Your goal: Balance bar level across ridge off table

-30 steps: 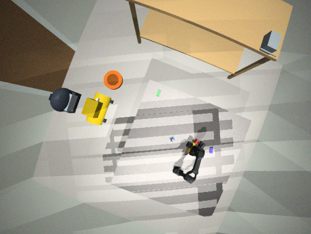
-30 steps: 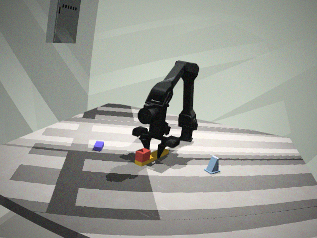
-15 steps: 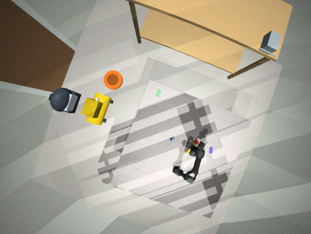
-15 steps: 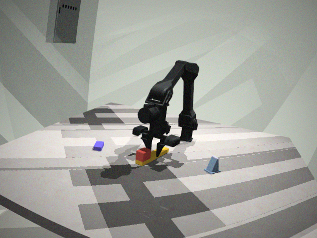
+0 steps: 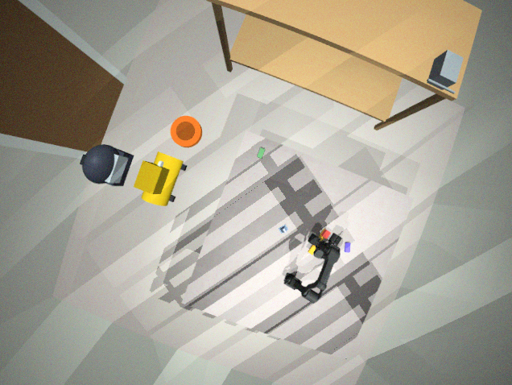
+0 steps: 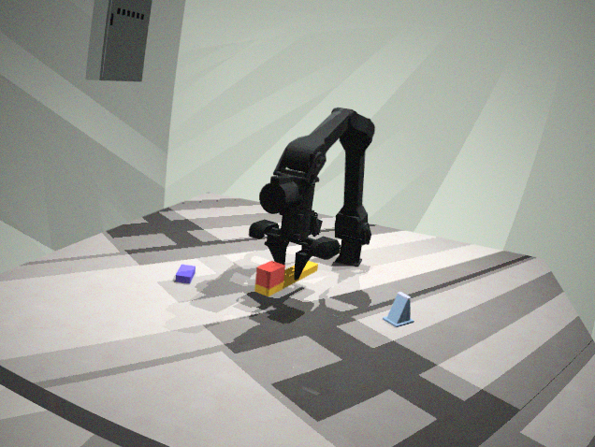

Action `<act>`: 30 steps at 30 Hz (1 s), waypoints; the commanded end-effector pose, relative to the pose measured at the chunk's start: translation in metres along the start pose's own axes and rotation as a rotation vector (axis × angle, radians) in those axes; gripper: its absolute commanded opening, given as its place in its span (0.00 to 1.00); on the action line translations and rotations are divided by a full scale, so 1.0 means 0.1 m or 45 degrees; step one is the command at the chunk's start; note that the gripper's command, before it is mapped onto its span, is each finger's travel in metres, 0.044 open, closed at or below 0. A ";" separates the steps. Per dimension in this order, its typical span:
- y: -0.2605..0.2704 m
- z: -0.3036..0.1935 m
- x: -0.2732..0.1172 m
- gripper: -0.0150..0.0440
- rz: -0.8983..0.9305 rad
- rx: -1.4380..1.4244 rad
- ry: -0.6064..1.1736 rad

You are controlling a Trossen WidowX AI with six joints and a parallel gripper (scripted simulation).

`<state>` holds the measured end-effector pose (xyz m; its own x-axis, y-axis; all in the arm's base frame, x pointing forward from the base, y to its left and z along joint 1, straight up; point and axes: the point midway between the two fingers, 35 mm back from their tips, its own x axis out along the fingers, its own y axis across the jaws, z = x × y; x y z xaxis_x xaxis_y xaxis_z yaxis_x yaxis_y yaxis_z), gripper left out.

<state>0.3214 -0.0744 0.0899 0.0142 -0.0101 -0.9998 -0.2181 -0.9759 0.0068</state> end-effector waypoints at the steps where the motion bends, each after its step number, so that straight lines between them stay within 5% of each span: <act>1: 0.00 -0.03 -0.15 0.25 -0.002 0.003 0.018; 24: -0.01 0.04 -0.68 0.25 -0.002 -0.004 0.018; 30: -0.10 0.04 -0.68 0.25 -0.002 -0.273 0.018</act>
<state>0.3164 -0.0685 0.1548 0.0201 -0.0117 -0.9997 -0.1100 -0.9939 0.0094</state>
